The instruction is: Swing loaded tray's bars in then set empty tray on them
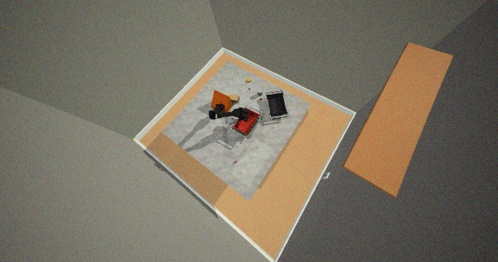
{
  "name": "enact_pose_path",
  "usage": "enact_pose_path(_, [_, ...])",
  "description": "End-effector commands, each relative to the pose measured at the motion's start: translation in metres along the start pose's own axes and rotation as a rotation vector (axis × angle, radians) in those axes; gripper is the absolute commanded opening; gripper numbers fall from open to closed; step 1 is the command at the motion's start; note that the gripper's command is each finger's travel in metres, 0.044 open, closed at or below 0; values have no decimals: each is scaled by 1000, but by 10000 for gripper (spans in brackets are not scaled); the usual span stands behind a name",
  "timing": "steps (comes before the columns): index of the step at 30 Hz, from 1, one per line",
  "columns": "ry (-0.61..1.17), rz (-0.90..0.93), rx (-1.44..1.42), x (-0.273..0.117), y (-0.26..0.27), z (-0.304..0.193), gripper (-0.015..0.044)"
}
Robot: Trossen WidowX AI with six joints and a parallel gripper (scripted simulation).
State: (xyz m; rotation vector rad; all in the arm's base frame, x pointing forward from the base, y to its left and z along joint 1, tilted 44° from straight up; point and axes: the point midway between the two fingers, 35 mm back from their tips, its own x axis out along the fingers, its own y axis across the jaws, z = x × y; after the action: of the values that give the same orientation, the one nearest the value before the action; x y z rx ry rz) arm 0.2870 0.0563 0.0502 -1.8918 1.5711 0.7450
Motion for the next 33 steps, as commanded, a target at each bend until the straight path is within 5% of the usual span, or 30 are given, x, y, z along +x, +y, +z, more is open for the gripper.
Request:
enact_pose_path(1, [8,20,10,5,3,-4,0])
enact_pose_path(33, [8,20,10,5,3,-4,29])
